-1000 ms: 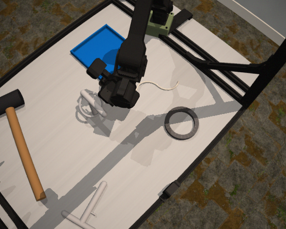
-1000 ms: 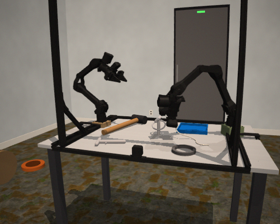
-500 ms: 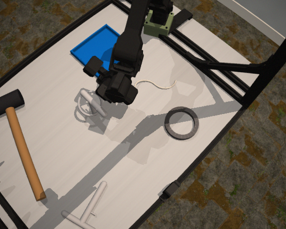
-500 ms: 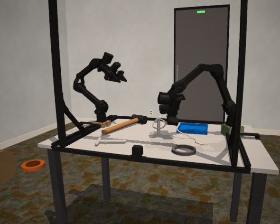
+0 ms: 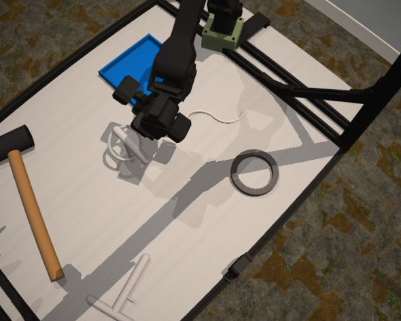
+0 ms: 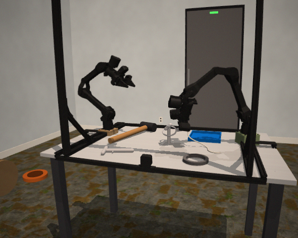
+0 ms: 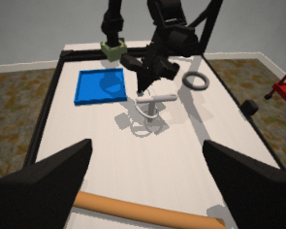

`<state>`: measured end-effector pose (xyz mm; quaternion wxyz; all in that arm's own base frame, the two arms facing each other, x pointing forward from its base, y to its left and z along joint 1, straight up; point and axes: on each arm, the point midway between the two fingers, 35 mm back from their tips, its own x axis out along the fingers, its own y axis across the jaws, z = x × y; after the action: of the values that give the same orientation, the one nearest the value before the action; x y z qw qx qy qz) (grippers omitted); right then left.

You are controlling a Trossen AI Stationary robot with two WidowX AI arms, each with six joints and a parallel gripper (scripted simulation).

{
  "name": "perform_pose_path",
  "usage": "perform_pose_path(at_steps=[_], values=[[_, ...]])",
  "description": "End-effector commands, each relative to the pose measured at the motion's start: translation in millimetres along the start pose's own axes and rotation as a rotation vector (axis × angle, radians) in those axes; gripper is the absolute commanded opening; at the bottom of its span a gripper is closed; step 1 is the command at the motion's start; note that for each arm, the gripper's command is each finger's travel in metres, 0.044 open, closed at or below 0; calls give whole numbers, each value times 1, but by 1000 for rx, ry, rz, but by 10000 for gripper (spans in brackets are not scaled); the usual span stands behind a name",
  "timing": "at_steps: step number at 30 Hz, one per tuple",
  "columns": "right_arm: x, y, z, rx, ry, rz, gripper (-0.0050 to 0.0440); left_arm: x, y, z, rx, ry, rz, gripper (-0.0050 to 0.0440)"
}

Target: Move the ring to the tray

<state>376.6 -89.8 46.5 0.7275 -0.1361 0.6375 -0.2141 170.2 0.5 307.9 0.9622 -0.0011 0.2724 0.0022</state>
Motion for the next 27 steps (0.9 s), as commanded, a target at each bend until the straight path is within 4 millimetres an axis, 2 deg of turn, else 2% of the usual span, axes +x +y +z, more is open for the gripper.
perform_pose_path(at_steps=[1, 27], values=[[-3, -3, 0, -5, -10, 7, 0, 0, -1, -1, 3, 2, -4, 400], [-8, -13, 0, -68, -4, 14, 0, 0, -1, -1, 3, 2, -4, 400]])
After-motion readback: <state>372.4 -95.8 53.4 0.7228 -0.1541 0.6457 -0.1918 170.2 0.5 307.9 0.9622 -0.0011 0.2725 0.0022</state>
